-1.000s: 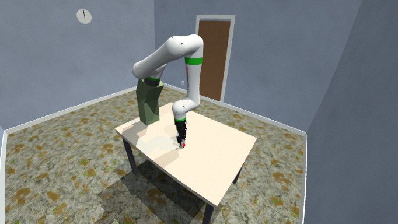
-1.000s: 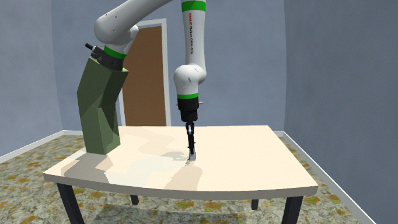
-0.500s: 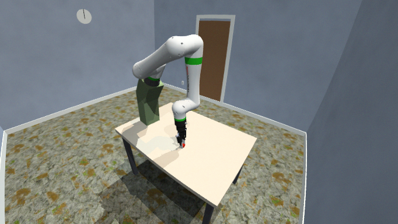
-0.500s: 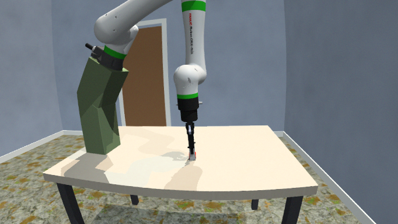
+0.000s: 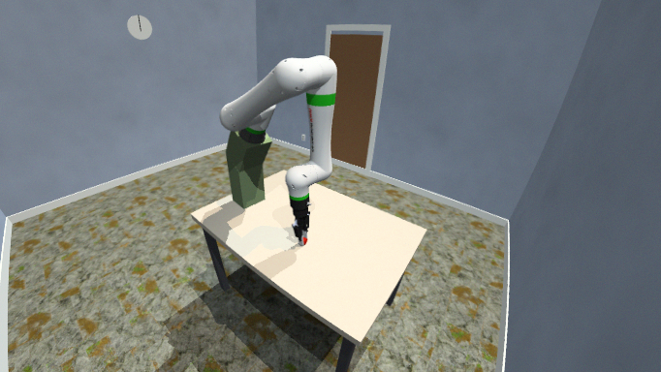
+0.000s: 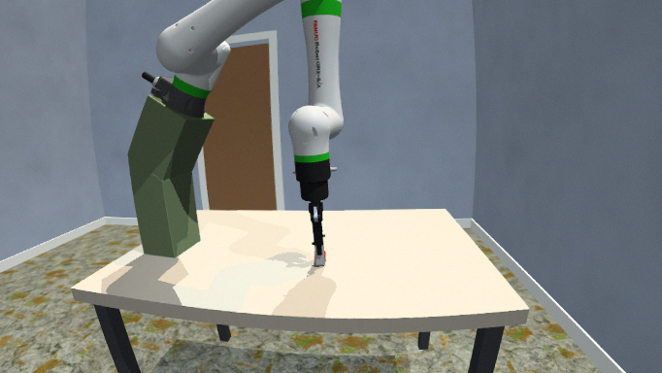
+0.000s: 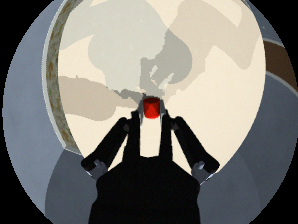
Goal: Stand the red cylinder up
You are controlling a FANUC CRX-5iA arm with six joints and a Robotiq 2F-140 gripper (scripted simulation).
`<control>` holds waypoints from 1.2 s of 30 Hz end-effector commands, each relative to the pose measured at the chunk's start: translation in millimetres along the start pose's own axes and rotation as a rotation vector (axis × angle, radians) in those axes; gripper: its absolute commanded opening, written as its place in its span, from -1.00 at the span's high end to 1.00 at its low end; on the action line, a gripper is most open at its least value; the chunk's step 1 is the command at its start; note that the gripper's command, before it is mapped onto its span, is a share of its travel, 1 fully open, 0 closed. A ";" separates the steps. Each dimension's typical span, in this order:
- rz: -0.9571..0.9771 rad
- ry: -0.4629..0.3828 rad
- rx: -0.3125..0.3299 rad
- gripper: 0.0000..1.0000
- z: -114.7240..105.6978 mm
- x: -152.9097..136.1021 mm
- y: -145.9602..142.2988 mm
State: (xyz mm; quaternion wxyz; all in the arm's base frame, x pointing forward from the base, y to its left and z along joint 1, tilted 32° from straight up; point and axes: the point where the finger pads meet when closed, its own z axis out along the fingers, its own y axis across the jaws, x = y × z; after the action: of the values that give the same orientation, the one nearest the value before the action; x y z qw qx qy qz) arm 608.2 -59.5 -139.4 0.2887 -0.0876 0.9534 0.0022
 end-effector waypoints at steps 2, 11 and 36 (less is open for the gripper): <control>0.000 0.033 0.076 0.61 -16.0 -0.7 1.5; 0.000 0.033 0.076 0.61 -21.6 -0.9 1.9; 0.000 0.033 0.076 0.61 -21.6 -0.9 1.2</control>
State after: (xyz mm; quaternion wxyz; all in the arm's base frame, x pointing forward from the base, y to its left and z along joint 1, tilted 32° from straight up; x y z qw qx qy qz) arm 596.9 -59.6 -121.1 0.2833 -0.0887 0.9549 0.0059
